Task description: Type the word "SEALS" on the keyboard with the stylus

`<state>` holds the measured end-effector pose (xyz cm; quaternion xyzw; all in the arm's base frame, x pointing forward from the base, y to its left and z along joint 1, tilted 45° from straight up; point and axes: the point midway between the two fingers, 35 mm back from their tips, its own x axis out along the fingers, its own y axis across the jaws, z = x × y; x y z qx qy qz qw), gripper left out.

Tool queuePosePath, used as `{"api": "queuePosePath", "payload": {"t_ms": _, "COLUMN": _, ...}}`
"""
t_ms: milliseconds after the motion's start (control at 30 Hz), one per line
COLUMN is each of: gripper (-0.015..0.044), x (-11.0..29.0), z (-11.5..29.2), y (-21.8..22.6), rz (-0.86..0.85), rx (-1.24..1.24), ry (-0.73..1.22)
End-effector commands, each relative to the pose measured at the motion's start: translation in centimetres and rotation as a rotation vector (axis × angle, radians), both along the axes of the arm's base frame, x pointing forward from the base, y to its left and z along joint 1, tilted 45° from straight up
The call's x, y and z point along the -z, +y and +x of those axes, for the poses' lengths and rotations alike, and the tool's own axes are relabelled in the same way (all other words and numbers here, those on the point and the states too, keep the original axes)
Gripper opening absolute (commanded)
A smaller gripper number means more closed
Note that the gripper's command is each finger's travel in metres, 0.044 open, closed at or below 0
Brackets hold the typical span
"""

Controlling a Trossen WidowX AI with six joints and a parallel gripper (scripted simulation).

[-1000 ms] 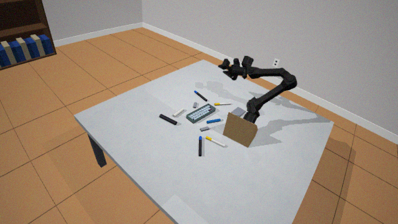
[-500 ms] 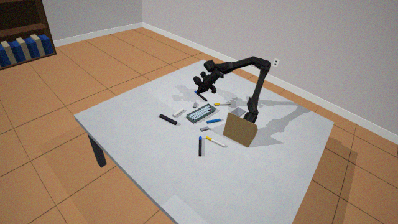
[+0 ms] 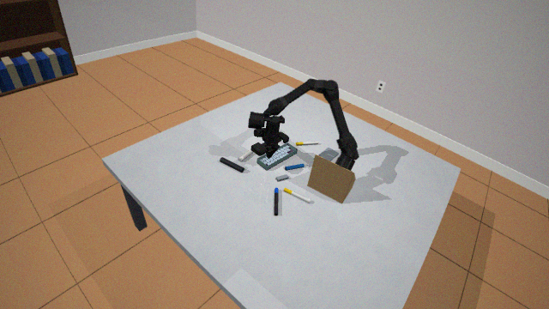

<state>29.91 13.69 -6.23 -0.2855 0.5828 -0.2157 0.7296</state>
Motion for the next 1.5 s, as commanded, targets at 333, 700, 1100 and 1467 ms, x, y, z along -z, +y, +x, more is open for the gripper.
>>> {"api": "queuePosePath", "payload": {"t_ms": 333, "gripper": 0.0, "x": -0.2, "z": 0.3, "y": 0.1, "rz": -0.022, "rx": 0.002, "ry": -0.017}}
{"api": "queuePosePath", "payload": {"t_ms": 700, "gripper": 0.0, "x": -4.8, "z": 0.3, "y": -4.8, "rz": -0.026, "rx": 0.002, "ry": -0.016}}
{"api": "queuePosePath", "payload": {"t_ms": 1100, "gripper": 0.0, "x": -8.9, "z": 0.5, "y": -9.1, "rz": -0.028, "rx": 0.002, "ry": -0.015}}
{"api": "queuePosePath", "payload": {"t_ms": 1467, "gripper": 0.0, "x": -9.5, "z": 0.4, "y": -9.8, "rz": -0.03, "rx": 0.002, "ry": -0.016}}
